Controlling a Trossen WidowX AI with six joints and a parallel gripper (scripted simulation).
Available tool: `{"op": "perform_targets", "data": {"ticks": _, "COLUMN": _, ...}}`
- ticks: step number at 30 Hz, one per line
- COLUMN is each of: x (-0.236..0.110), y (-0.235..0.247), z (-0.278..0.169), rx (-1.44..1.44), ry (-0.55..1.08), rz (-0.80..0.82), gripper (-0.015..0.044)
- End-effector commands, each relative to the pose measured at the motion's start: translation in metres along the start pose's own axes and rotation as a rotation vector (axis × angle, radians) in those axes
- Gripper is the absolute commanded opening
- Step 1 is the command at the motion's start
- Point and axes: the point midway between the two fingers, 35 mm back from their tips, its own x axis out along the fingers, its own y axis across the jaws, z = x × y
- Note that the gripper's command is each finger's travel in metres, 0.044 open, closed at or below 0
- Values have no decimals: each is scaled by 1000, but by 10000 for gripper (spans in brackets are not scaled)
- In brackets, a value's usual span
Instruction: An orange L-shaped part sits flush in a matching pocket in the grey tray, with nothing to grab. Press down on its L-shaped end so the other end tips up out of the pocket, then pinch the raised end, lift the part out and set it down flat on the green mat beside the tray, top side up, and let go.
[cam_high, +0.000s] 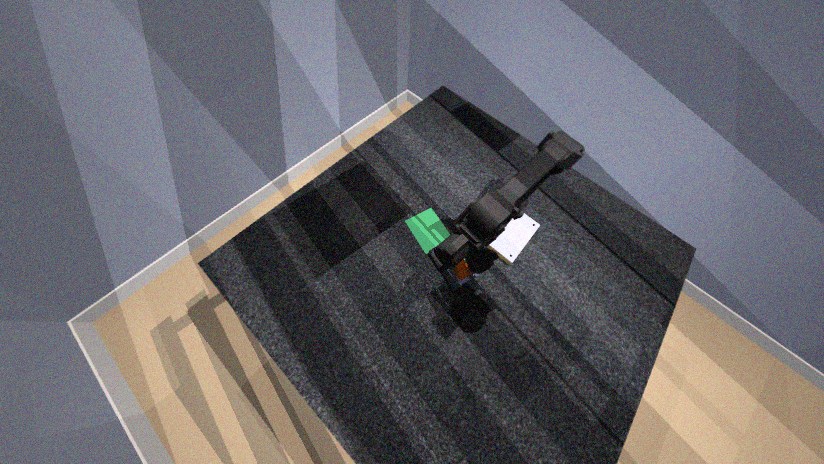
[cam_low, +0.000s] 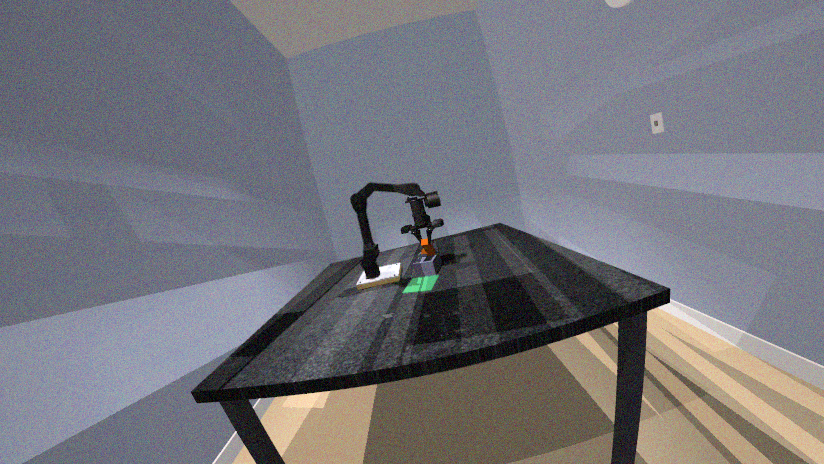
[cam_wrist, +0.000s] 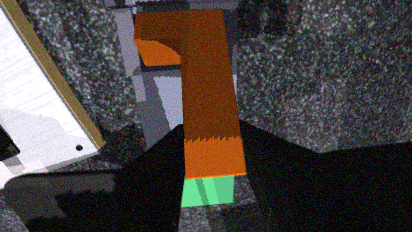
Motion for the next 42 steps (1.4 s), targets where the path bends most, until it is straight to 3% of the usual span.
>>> {"op": "perform_targets", "data": {"ticks": 1, "x": -6, "y": 0, "z": 1, "rx": -3, "ry": -6, "rz": -1, "gripper": 0}}
{"op": "perform_targets", "data": {"ticks": 25, "x": -32, "y": 0, "z": -1, "rx": -3, "ry": -6, "rz": -1, "gripper": 0}}
{"op": "perform_targets", "data": {"ticks": 42, "x": -29, "y": 4, "z": -71, "rx": -4, "ry": 2, "rz": 0, "gripper": 0}}
